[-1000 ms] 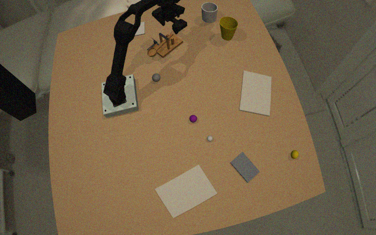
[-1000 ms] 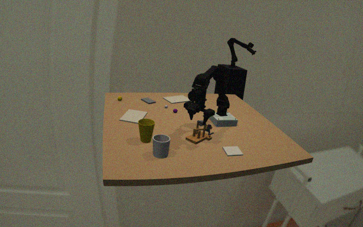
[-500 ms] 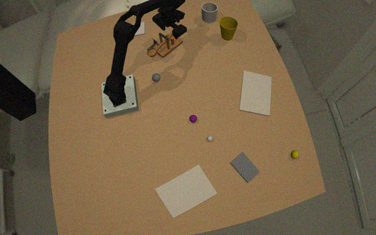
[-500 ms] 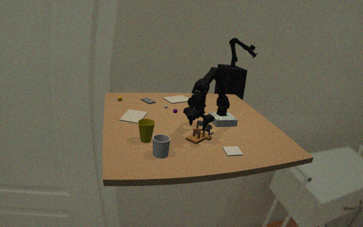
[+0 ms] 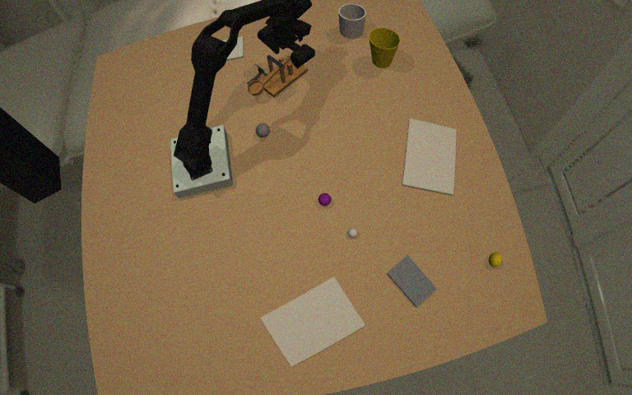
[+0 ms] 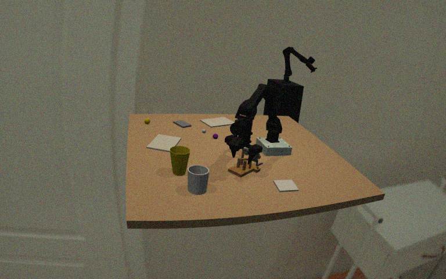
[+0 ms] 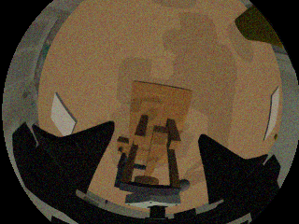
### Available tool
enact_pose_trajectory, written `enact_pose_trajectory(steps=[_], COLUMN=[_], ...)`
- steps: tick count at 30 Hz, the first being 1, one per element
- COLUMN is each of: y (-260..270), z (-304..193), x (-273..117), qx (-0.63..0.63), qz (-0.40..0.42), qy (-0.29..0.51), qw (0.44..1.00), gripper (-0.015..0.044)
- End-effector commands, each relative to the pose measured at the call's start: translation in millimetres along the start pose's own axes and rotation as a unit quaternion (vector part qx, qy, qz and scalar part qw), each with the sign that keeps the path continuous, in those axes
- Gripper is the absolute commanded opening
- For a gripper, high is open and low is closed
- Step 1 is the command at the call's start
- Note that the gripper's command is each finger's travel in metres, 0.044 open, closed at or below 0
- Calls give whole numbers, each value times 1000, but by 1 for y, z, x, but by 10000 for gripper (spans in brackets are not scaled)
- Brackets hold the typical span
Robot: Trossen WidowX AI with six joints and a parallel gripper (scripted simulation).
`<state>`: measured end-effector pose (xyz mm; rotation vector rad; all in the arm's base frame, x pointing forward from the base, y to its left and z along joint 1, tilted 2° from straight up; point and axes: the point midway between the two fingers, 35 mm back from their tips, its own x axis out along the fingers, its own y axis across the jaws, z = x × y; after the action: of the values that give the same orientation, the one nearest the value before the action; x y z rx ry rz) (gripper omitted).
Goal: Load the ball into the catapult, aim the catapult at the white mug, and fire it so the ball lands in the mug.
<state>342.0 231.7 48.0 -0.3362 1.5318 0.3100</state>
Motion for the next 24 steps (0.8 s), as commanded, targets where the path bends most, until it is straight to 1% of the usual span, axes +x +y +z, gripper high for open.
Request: enact_pose_trajectory(steps=[1, 15, 20, 24], y=[0, 0, 0, 0], z=[-1, -2, -2, -1], x=[9, 31, 34, 30], qx=[-1, -1, -1, 1], qz=[0, 0, 0, 0], qy=[4, 4, 4, 1], qw=[1000, 1000, 1000, 1000], gripper=[440, 440, 440, 335])
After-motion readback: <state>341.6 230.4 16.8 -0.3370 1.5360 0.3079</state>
